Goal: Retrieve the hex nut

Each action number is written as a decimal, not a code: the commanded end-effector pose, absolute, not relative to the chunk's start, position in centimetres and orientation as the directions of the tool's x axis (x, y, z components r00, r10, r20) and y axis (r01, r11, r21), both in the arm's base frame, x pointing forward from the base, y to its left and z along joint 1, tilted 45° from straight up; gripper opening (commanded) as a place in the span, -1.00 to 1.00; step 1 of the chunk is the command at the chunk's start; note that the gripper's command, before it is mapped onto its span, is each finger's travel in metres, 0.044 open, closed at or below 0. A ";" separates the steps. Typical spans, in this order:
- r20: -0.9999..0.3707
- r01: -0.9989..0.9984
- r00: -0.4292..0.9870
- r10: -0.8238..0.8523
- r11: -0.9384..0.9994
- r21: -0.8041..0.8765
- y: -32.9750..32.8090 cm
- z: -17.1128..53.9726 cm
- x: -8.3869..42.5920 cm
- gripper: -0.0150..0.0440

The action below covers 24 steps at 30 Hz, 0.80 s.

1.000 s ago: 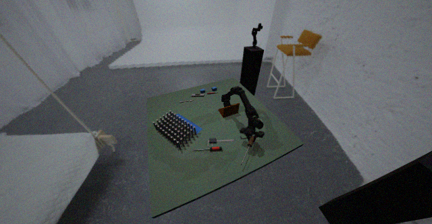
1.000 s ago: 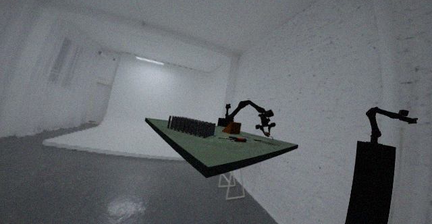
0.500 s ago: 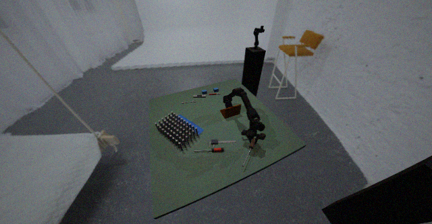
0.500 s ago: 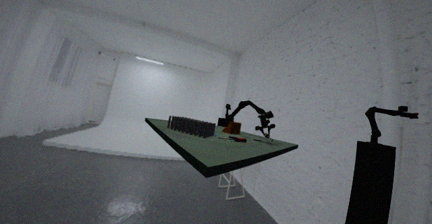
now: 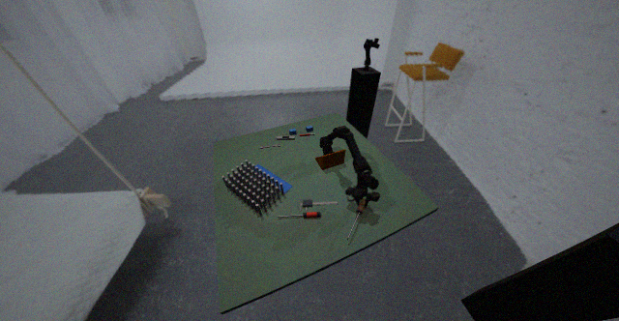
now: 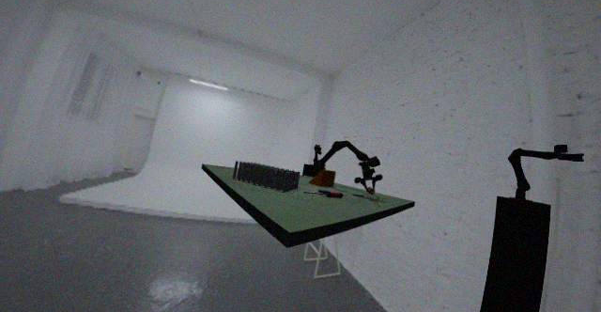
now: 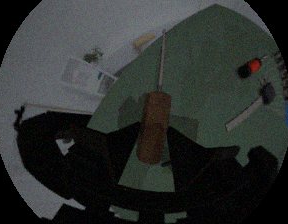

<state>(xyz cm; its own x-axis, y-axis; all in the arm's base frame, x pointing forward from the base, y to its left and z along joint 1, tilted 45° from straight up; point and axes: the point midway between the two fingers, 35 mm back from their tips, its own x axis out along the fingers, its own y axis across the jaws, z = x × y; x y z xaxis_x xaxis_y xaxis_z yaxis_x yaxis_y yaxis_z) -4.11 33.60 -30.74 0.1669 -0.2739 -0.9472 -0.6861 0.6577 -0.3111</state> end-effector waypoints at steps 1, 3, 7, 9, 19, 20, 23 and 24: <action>-0.948 -0.682 0.165 -0.274 0.662 -0.310 33.3 -31.0 -4.1 -0.49; -0.948 -0.682 0.165 -0.274 0.662 -0.310 33.1 -31.1 -4.1 -0.49; -0.948 -0.682 0.165 -0.274 0.662 -0.310 32.8 -31.3 -4.0 -0.49; -0.948 -0.682 0.165 -0.274 0.662 -0.310 32.7 -31.4 -4.0 -0.49; -0.947 -0.682 0.165 -0.274 0.662 -0.310 32.0 -31.9 -3.9 -0.49; -0.947 -0.682 0.165 -0.274 0.662 -0.310 31.9 -32.0 -3.9 -0.49; -0.947 -0.682 0.165 -0.274 0.662 -0.310 31.7 -32.1 -3.8 -0.49; -0.947 -0.682 0.165 -0.274 0.662 -0.310 31.6 -32.2 -3.8 -0.49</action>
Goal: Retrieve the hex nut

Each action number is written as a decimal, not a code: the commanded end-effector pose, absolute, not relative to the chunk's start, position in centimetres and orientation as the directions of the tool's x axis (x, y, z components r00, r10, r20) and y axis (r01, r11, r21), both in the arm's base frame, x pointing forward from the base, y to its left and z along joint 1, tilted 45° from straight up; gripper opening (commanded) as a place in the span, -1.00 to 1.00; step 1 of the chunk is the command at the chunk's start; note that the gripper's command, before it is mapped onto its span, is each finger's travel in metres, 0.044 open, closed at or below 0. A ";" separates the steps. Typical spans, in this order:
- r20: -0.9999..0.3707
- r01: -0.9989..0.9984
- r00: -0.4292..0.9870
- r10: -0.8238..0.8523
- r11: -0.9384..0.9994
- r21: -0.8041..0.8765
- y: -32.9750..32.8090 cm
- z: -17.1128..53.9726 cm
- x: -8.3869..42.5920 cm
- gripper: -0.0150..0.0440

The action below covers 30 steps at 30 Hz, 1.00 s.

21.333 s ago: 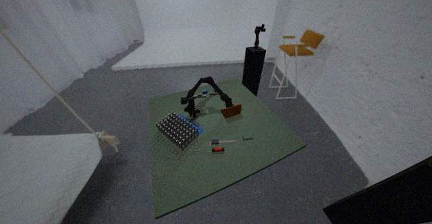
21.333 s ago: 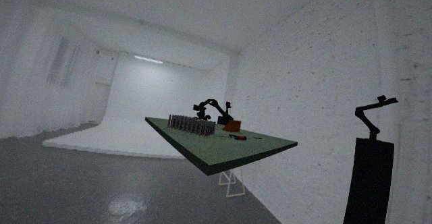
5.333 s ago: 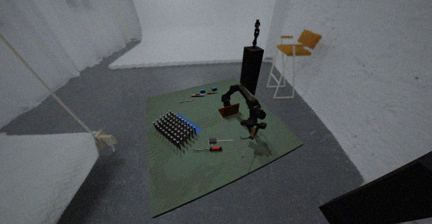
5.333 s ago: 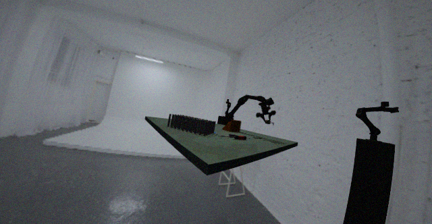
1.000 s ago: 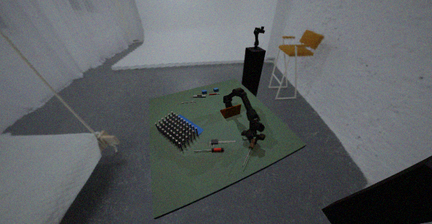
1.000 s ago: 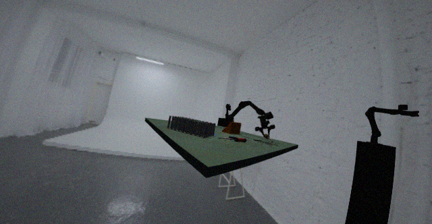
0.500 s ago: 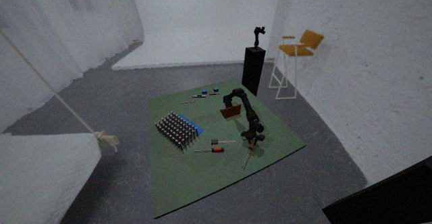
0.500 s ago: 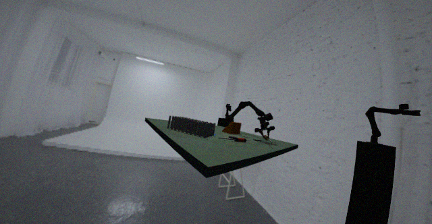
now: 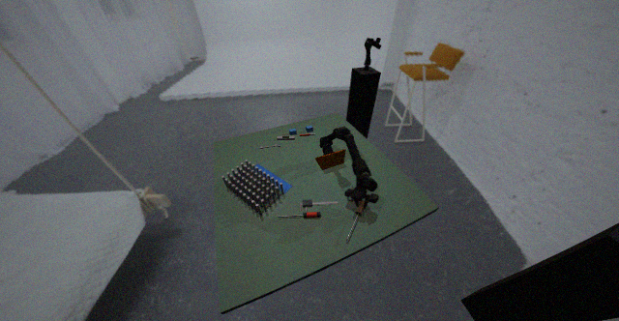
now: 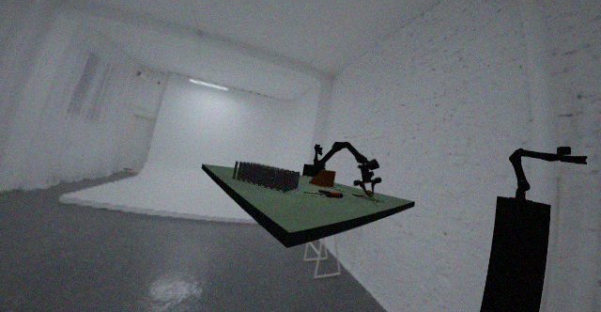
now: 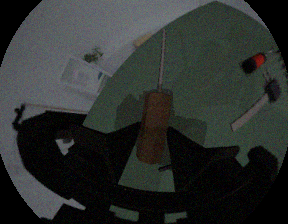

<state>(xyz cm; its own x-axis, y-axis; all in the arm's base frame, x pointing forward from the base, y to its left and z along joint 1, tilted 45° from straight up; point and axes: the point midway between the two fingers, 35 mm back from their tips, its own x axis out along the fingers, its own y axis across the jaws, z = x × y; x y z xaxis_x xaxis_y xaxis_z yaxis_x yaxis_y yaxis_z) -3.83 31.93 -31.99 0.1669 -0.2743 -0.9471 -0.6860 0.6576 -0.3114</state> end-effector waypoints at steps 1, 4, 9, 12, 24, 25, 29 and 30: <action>-0.947 -0.682 0.165 -0.274 0.662 -0.310 31.6 -32.2 -3.8 -0.49; -0.947 -0.682 0.165 -0.274 0.662 -0.310 31.4 -32.4 -3.8 -0.49; -0.947 -0.682 0.165 -0.274 0.662 -0.310 31.0 -32.6 -3.7 -0.49; -0.947 -0.682 0.165 -0.274 0.662 -0.310 30.8 -32.7 -3.7 -0.49; -0.947 -0.686 0.167 -0.275 0.657 -0.312 30.8 -32.7 -3.7 0.31; -0.947 -0.686 0.167 -0.275 0.657 -0.312 30.8 -32.7 -3.7 0.40; -0.947 -0.686 0.167 -0.275 0.657 -0.312 30.8 -32.7 -3.7 0.75; -0.947 -0.686 0.167 -0.275 0.657 -0.312 30.8 -32.7 -3.7 0.84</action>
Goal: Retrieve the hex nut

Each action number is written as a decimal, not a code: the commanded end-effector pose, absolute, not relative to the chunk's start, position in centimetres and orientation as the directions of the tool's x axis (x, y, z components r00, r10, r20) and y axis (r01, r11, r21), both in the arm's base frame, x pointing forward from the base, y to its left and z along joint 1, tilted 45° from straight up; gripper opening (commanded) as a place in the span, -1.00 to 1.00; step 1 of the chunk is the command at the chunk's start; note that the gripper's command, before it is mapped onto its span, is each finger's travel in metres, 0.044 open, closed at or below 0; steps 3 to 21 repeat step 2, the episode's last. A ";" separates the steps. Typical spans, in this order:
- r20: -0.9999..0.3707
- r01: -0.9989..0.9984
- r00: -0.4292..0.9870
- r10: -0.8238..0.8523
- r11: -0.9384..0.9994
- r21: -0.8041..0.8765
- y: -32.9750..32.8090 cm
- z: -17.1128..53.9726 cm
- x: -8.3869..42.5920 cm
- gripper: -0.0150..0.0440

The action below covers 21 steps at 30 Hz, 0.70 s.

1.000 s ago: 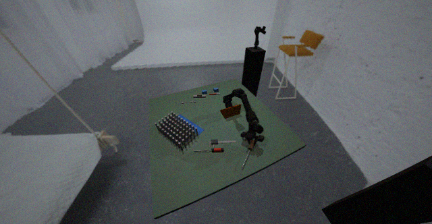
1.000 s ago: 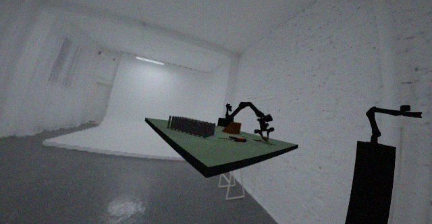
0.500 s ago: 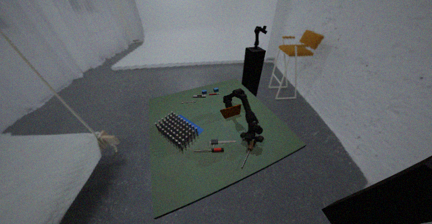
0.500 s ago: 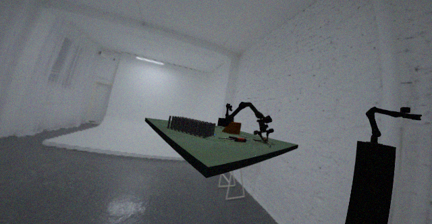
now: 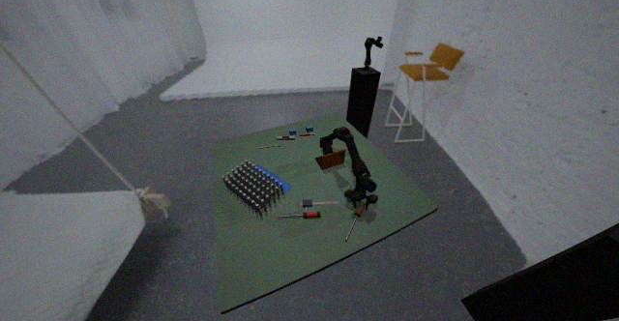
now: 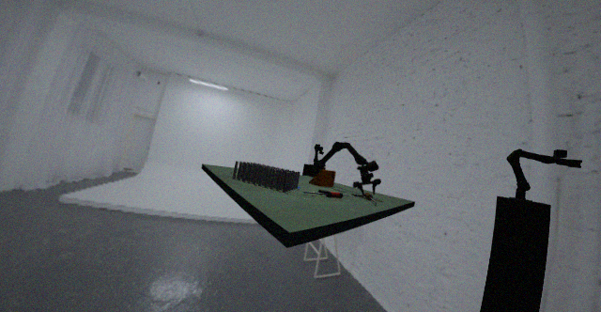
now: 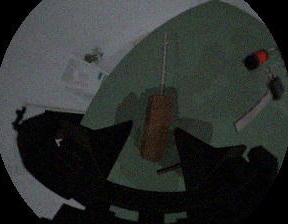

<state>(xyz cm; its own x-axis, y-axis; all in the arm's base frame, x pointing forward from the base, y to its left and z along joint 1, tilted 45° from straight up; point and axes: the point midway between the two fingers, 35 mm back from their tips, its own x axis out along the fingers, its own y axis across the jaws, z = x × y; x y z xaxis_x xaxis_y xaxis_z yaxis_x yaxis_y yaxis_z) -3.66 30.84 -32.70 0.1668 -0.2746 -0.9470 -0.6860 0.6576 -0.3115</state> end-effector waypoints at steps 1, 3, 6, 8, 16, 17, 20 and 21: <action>-0.947 -0.686 0.167 -0.275 0.657 -0.312 30.8 -32.7 -3.7 0.93; -0.947 -0.686 0.167 -0.275 0.657 -0.312 30.8 -32.7 -3.7 1.00; -0.947 -0.686 0.167 -0.275 0.657 -0.312 30.8 -32.7 -3.7 1.00; -0.947 -0.686 0.167 -0.275 0.657 -0.312 30.8 -32.7 -3.7 1.00; -0.947 -0.686 0.167 -0.275 0.657 -0.312 30.8 -32.7 -3.7 1.00; -0.947 -0.686 0.167 -0.275 0.657 -0.312 30.8 -32.7 -3.7 1.00; -0.947 -0.686 0.167 -0.275 0.657 -0.312 30.8 -32.7 -3.7 1.00; -0.947 -0.686 0.167 -0.275 0.657 -0.312 30.8 -32.7 -3.7 1.00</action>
